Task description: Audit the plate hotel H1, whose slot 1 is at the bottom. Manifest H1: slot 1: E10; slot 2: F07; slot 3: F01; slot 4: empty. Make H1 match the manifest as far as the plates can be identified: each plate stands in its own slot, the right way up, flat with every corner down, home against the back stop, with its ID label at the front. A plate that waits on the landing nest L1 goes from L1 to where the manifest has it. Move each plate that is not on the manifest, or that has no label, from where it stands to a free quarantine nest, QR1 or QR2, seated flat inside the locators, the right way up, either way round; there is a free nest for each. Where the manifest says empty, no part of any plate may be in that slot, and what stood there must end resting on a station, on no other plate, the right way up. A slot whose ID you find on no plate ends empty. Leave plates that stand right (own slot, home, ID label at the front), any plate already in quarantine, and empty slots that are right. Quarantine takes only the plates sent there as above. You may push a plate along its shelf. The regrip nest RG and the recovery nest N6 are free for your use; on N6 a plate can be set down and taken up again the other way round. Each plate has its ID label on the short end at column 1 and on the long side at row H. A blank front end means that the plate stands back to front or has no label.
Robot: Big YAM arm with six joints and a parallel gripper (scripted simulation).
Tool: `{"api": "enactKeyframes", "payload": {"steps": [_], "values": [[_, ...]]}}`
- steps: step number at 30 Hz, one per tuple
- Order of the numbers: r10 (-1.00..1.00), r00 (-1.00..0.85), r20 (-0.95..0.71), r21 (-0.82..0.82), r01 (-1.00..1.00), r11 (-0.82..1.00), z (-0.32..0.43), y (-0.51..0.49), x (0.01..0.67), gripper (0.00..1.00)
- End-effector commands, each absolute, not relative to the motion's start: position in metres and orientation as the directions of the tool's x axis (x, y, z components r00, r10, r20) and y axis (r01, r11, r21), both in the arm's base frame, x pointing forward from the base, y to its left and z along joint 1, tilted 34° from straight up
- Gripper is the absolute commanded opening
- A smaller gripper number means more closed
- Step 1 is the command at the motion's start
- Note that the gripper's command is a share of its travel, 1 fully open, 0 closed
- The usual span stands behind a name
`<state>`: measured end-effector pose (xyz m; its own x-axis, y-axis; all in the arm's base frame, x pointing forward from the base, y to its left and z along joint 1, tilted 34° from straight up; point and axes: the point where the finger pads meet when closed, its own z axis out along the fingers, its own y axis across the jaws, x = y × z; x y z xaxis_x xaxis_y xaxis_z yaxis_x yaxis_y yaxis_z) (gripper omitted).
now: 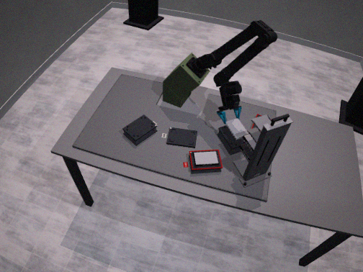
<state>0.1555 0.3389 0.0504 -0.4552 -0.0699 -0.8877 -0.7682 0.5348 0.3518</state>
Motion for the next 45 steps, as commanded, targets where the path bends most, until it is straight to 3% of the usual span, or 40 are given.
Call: {"api": "enactKeyframes", "payload": {"steps": [1, 45], "values": [[-0.041, -0.457, -0.889, 0.370, -0.767, 0.525, 0.055, 0.343, 0.155, 0.86], [-0.039, -0.457, -0.889, 0.370, -0.765, 0.528, 0.039, 0.353, 0.156, 0.86]]}}
